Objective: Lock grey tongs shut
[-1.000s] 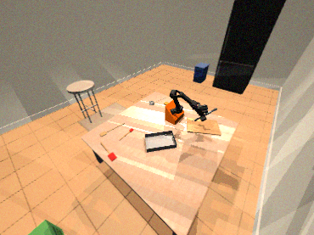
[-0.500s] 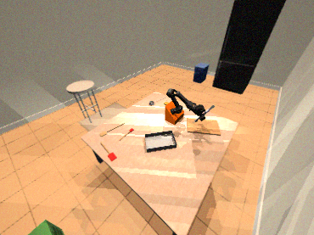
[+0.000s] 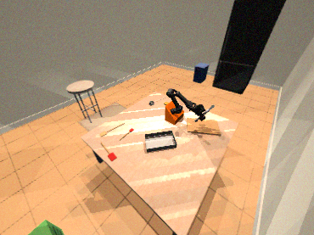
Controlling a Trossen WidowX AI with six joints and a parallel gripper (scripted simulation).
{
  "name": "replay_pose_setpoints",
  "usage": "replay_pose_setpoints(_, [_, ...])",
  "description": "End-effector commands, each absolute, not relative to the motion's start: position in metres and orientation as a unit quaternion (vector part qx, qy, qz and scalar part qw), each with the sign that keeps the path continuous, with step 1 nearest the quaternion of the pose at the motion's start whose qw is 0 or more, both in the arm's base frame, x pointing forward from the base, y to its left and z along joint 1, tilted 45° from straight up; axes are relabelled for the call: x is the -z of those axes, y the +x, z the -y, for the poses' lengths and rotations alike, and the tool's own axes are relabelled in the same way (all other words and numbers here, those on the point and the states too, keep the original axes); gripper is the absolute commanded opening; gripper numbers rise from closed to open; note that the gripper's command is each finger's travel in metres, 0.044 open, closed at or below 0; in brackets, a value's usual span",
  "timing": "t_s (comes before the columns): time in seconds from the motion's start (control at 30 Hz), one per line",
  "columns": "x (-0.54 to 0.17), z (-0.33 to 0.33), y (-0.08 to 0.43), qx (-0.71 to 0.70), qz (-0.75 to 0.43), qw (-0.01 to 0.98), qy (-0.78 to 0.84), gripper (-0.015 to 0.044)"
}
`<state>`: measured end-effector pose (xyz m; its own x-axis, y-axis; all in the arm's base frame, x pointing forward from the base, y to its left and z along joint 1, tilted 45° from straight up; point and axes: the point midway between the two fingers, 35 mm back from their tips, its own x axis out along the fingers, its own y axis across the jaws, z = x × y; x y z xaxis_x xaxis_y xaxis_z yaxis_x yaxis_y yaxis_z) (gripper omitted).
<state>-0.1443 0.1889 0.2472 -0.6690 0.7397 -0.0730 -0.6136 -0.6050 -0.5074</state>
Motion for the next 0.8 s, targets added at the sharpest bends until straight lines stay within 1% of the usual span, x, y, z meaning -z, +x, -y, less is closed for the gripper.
replay_pose_setpoints(0.0, [-0.249, -0.188, -0.145, -0.885, 0.232, 0.38, -0.136, -0.015])
replay_pose_setpoints(0.53, [-0.249, -0.1882, -0.1451, -0.885, 0.23, 0.38, -0.137, -0.015])
replay_pose_setpoints(0.77, [-0.2485, -0.1939, -0.1483, -0.887, 0.182, 0.386, -0.175, -0.015])
